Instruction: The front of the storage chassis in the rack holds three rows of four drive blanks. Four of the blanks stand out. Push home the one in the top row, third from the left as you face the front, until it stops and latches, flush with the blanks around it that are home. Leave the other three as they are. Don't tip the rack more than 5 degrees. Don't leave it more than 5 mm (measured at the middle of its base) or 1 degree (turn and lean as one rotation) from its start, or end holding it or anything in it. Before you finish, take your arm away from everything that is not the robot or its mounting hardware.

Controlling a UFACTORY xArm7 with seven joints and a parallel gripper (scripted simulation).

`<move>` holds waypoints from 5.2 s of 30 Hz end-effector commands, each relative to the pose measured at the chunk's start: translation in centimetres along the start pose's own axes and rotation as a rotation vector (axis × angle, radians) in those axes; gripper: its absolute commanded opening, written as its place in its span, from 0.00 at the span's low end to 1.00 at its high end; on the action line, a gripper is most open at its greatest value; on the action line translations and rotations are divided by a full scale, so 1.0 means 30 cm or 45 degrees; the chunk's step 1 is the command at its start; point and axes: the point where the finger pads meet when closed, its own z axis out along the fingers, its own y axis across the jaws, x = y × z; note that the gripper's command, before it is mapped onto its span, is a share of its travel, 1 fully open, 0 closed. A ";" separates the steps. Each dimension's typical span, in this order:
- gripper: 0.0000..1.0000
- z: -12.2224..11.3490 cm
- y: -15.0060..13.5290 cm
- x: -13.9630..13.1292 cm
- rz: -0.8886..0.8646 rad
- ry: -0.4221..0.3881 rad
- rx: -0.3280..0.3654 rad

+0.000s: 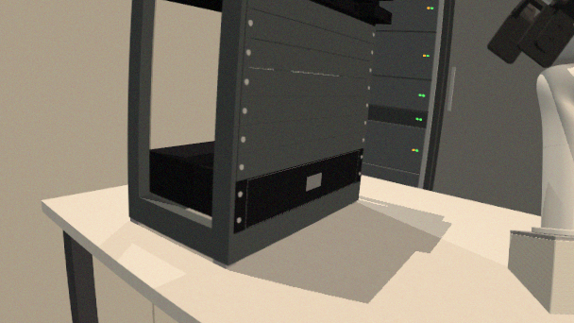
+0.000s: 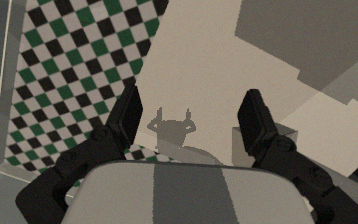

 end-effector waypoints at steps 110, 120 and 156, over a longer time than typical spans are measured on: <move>1.00 0.525 -0.249 -0.144 -0.783 0.663 0.158; 1.00 0.639 -0.185 -0.214 -1.131 0.743 0.164; 1.00 0.293 0.710 0.123 -1.953 0.645 -0.688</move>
